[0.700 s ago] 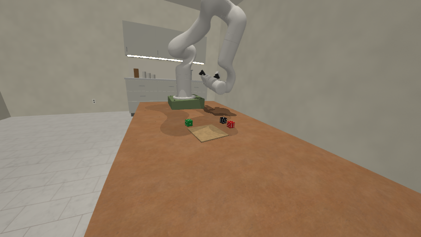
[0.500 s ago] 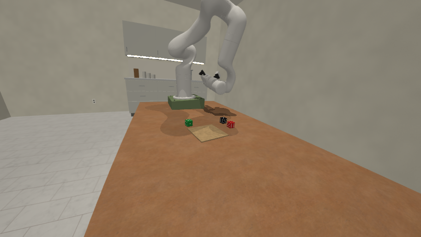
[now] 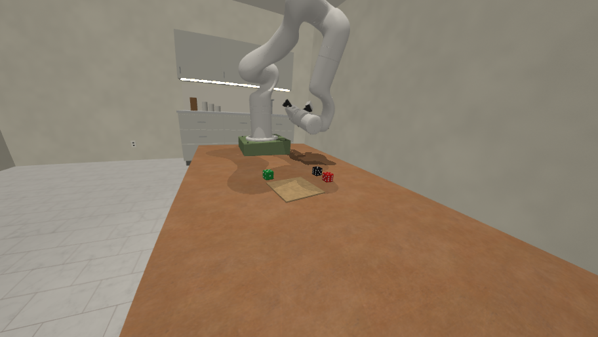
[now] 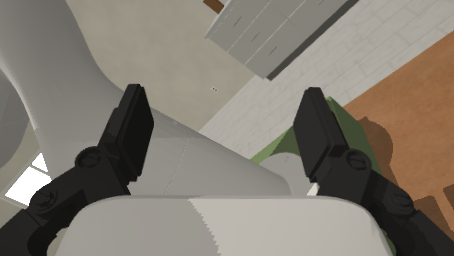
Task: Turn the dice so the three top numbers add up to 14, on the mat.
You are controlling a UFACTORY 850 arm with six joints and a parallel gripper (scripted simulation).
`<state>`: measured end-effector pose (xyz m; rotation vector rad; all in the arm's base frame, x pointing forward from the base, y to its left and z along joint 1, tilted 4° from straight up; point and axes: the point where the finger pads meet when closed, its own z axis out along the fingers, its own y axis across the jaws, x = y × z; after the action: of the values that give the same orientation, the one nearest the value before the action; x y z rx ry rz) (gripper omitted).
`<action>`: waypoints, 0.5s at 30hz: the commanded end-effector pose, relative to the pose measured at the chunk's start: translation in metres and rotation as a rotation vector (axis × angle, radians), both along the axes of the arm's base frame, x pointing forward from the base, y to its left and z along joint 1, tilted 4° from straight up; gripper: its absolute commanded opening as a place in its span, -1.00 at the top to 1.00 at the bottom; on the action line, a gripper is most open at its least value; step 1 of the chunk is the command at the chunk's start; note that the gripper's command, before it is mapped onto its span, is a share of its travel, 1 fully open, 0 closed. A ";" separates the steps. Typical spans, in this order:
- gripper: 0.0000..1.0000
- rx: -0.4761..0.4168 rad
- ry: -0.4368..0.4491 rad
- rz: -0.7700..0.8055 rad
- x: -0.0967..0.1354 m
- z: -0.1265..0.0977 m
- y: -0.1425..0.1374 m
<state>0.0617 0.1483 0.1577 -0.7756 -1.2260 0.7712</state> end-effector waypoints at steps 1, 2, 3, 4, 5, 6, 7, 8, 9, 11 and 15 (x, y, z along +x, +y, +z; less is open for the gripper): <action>-1.00 -0.021 -0.054 -0.012 0.013 -0.003 -0.007; -1.00 -0.038 -0.092 -0.022 0.023 -0.004 -0.012; -1.00 -0.061 -0.145 -0.034 0.035 -0.007 -0.020; -1.00 -0.082 -0.193 -0.044 0.045 -0.008 -0.026; -1.00 -0.093 -0.218 -0.050 0.051 -0.009 -0.030; -1.00 -0.094 -0.220 -0.050 0.051 -0.009 -0.030; -1.00 -0.120 -0.284 -0.063 0.065 -0.011 -0.039; -1.00 -0.134 -0.318 -0.070 0.073 -0.013 -0.044; -1.00 -0.147 -0.351 -0.076 0.081 -0.014 -0.048; -1.00 -0.176 -0.422 -0.090 0.097 -0.017 -0.058; -1.00 -0.226 -0.548 -0.116 0.126 -0.021 -0.075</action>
<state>0.1553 0.0941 0.1422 -1.1646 -1.4855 0.6679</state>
